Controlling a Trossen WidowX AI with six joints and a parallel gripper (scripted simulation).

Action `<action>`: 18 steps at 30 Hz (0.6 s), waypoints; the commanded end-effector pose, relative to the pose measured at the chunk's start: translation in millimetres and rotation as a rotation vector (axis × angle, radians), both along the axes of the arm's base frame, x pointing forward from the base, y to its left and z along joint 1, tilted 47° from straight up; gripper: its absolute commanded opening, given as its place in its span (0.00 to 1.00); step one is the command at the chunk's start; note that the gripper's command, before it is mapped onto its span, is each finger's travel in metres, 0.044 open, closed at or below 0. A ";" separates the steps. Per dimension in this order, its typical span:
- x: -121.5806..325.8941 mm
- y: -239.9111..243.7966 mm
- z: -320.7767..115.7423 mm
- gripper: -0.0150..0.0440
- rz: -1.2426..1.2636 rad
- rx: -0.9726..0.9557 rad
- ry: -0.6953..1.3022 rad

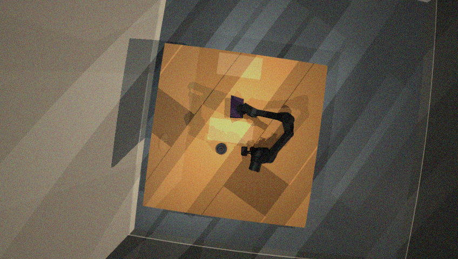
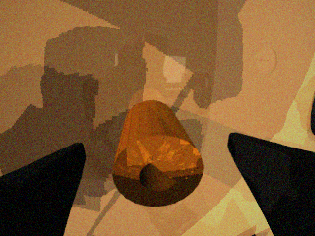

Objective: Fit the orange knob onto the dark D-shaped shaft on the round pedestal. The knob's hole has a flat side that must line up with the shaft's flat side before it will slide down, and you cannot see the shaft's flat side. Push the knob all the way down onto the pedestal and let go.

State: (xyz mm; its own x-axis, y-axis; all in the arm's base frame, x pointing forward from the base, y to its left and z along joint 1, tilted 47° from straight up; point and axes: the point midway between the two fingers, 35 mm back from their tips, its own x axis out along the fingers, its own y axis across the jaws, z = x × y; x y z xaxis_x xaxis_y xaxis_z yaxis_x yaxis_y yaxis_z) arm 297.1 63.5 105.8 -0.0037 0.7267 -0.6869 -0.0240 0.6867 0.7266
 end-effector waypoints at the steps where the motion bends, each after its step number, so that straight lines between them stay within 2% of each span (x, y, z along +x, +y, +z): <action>1: -0.7 6.2 -4.6 1.00 -0.001 0.005 0.002; 13: -1.4 19.7 -15.3 1.00 -0.002 0.012 -0.002; 18: -1.4 19.7 -15.3 0.78 -0.002 0.012 -0.002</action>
State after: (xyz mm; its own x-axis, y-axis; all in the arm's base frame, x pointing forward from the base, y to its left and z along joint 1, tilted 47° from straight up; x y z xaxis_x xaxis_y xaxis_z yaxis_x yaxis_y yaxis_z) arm 295.9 82.1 90.9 -0.0015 0.7325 -0.6808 -0.0260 0.6805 0.7323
